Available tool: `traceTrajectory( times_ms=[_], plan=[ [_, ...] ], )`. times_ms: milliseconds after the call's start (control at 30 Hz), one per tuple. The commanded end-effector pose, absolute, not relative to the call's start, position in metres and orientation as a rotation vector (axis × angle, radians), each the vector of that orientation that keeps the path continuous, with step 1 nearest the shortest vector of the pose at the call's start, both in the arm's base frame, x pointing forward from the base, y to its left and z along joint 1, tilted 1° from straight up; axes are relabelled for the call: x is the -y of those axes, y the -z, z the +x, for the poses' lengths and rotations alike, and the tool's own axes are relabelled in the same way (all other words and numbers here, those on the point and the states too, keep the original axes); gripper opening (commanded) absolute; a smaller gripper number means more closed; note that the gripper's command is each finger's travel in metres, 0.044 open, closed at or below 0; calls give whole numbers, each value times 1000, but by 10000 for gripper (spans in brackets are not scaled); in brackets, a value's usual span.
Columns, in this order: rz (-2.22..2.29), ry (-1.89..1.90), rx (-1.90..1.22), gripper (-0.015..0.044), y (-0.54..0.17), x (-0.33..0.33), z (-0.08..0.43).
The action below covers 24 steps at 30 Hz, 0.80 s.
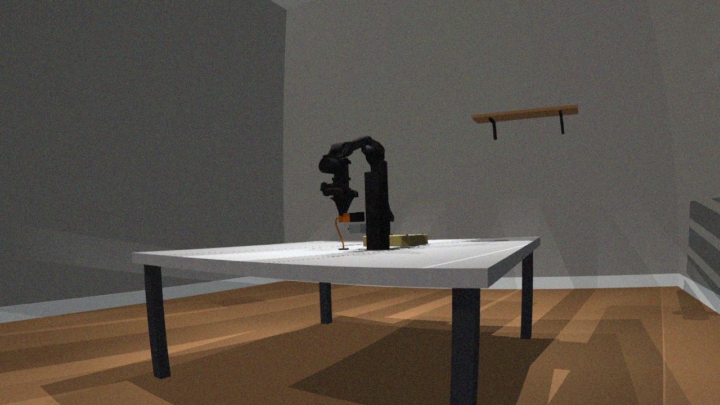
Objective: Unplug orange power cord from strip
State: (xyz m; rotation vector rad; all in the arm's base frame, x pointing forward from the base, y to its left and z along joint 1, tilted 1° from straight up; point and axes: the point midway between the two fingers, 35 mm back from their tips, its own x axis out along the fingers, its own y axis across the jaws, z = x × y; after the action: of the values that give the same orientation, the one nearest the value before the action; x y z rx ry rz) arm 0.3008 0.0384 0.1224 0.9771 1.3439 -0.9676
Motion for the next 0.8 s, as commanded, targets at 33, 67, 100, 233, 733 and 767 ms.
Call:
traceTrajectory(
  times_ms=[33,67,100,233,733,767],
  plan=[
    [977,971,-1334,236,-122,-42,299],
    [977,971,-1334,263,-122,-42,299],
    [977,971,-1334,289,-122,-42,299],
    [977,971,-1334,394,-123,-39,300],
    [974,973,-1330,440,-135,16,318],
    [974,973,-1330,440,-135,16,318]
  ],
)
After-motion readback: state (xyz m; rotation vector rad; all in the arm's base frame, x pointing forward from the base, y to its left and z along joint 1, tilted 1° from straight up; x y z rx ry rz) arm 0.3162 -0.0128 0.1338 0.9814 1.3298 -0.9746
